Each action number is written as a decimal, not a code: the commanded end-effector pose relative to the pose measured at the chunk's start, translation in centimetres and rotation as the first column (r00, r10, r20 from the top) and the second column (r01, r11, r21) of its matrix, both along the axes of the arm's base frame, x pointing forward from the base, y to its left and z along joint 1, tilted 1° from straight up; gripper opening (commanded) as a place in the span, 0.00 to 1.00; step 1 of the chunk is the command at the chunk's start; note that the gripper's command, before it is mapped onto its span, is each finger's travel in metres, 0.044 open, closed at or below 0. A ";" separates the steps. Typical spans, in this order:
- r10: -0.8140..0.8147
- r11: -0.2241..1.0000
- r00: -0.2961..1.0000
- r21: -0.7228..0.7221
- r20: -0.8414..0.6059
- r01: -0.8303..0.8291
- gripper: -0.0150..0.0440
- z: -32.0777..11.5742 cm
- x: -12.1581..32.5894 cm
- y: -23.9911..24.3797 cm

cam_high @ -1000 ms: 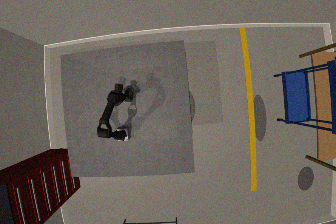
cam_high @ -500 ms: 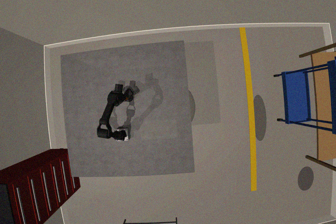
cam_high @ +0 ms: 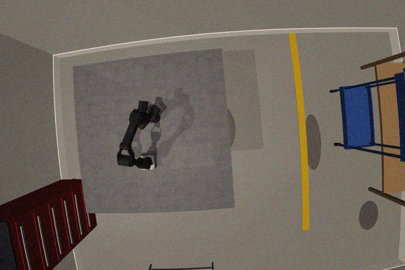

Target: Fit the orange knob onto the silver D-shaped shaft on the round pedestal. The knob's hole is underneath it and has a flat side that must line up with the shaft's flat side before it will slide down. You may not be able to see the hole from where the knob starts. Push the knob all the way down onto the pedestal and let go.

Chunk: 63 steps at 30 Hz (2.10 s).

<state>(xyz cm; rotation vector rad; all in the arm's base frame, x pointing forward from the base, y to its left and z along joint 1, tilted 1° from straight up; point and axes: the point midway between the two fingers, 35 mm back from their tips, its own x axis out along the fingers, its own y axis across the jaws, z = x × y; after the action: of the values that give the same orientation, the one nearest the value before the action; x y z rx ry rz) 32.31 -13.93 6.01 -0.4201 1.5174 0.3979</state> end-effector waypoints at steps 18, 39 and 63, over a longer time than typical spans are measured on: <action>0.021 1.000 1.000 -0.004 0.003 -0.021 0.25 -0.4 -0.2 0.0; 0.145 0.989 0.989 -0.006 0.001 -0.145 0.25 0.2 -0.6 0.2; 0.228 0.974 0.974 -0.008 0.000 -0.228 0.25 -0.4 0.3 -0.2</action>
<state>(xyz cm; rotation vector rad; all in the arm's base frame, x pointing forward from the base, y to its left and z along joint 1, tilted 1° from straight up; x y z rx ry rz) 32.39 -13.97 5.71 -0.5967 1.4784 0.5733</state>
